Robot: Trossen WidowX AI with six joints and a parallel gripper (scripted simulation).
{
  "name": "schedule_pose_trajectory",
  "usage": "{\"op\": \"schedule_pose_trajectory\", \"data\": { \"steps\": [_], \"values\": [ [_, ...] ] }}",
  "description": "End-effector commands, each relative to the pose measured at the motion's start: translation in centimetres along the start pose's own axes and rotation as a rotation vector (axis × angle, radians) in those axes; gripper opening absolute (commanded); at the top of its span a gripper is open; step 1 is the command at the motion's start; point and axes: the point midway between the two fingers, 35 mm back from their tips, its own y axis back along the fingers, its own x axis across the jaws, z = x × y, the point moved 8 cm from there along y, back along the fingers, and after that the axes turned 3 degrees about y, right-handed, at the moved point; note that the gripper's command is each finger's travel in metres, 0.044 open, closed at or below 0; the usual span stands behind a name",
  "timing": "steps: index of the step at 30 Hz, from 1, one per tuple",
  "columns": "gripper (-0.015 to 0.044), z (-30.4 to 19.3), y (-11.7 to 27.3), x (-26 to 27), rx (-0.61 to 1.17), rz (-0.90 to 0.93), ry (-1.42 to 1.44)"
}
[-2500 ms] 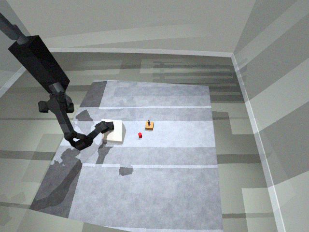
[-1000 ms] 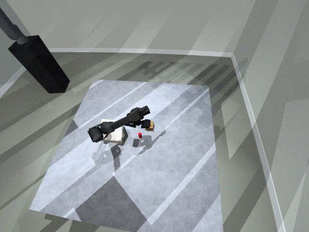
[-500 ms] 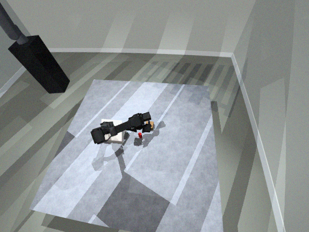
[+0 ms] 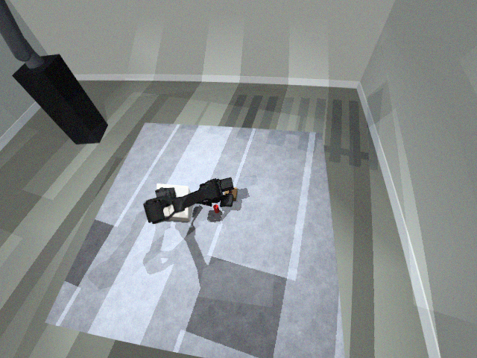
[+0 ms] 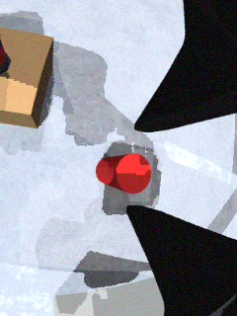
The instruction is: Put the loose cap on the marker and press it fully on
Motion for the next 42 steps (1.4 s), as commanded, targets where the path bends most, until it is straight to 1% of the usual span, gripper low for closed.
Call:
{"op": "schedule_pose_trajectory", "data": {
  "steps": [1,24,27,37,40,41,42],
  "values": [
    [0.0238,0.0,-0.8,0.1,0.005,0.005,0.01],
    [0.0238,-0.1,-4.2,0.3,0.009,0.005,0.011],
    [0.0159,-0.1,-4.2,0.4,0.009,0.005,0.011],
    [0.0092,-0.1,-4.2,0.4,0.009,0.005,0.011],
    [0.0013,-0.1,-3.8,0.3,0.009,0.005,0.011],
    [0.0,0.0,-3.6,0.3,0.008,0.005,0.011],
    [0.0,0.0,-3.4,0.3,0.008,0.005,0.011]
  ]
}}
